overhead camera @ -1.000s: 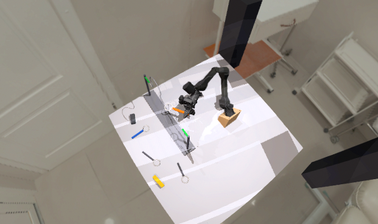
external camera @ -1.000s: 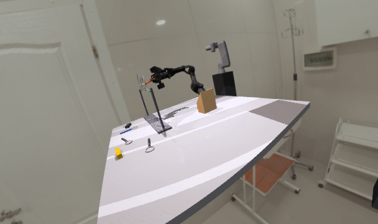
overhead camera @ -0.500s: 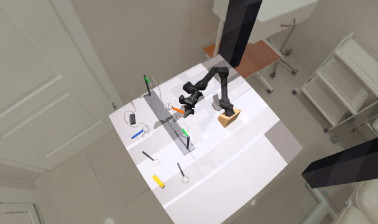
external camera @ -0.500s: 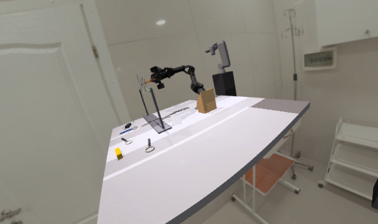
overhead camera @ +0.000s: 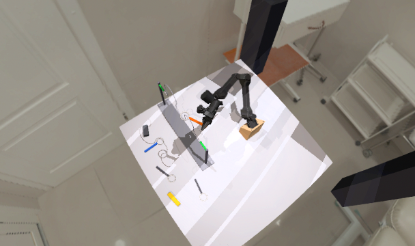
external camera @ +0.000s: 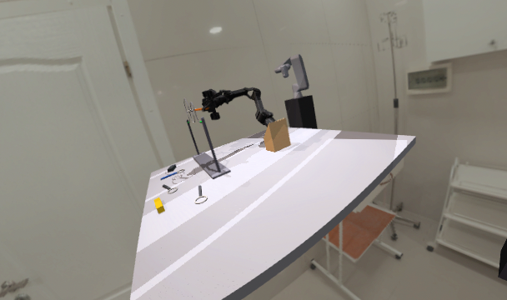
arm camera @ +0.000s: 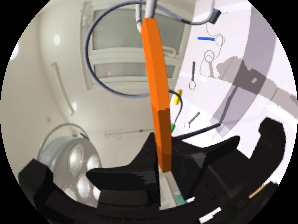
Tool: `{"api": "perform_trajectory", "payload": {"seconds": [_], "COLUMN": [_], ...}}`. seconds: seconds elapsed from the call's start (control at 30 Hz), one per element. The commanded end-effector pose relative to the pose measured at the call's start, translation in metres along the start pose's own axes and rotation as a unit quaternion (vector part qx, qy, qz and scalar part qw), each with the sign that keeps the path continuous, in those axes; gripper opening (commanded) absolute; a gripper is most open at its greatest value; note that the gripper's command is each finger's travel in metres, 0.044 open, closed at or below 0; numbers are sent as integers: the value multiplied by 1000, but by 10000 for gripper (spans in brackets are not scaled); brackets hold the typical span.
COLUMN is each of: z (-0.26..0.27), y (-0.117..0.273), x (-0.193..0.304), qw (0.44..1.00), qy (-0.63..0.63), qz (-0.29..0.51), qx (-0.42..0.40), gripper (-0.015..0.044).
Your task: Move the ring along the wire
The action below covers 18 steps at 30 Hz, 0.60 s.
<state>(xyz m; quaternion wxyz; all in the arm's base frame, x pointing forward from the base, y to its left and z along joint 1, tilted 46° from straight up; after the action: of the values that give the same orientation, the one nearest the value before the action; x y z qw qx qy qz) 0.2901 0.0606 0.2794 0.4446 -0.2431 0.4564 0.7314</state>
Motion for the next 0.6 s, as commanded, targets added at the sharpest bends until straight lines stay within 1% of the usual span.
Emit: {"api": "perform_trajectory", "payload": {"seconds": [0.0,0.57], "z": [0,-10], "y": [0,-2], "x": [-1,0], "qw": [999,980], "qy": [34,176], "qz": [-5,-16], "qx": [15,96], "gripper": [-150,-150]}}
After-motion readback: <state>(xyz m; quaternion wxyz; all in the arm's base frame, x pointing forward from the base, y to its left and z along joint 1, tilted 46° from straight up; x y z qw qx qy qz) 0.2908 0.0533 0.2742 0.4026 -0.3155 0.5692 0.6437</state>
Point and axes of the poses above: the point midway between the two fingers, 35 mm back from their tips, its own y axis back along the fingers, its own z axis across the jaws, x = y × z, the point moved 7 cm from there along y, back along the fingers, and after that the axes turned 5 degrees about y, right-handed, at the moved point
